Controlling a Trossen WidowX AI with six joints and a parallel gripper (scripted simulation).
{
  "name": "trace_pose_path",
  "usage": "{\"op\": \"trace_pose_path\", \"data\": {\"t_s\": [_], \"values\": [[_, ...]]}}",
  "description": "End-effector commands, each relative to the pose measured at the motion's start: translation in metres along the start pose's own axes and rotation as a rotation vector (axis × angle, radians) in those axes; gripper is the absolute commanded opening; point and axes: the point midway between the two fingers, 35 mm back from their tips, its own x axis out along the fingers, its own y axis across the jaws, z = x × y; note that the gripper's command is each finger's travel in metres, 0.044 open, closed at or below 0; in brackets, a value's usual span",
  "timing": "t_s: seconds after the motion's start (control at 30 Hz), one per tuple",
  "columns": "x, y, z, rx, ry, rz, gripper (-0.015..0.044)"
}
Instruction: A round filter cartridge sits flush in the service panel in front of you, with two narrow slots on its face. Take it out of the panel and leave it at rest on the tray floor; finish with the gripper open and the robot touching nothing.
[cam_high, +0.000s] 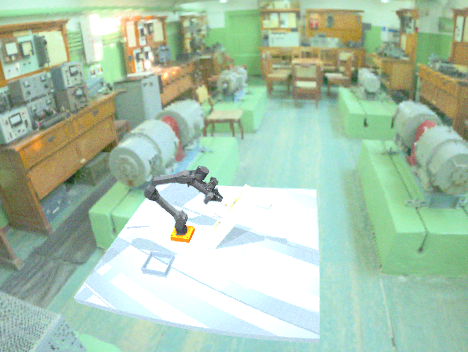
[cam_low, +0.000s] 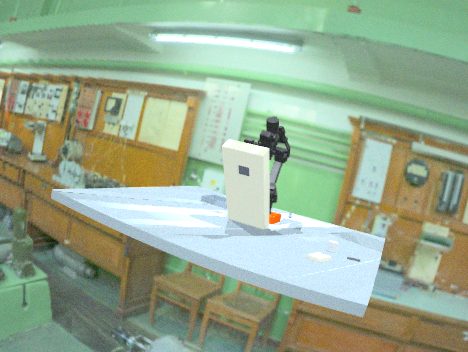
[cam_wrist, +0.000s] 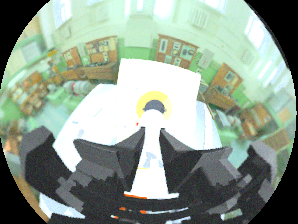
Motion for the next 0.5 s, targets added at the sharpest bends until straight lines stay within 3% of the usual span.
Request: {"op": "trace_pose_path", "data": {"t_s": [0.0, 0.47], "values": [[-0.002, 0.0, -0.009, 0.009, -0.017, -0.006, 0.0], [0.005, 0.005, -0.054, 0.009, -0.015, -0.005, 0.0]]}}
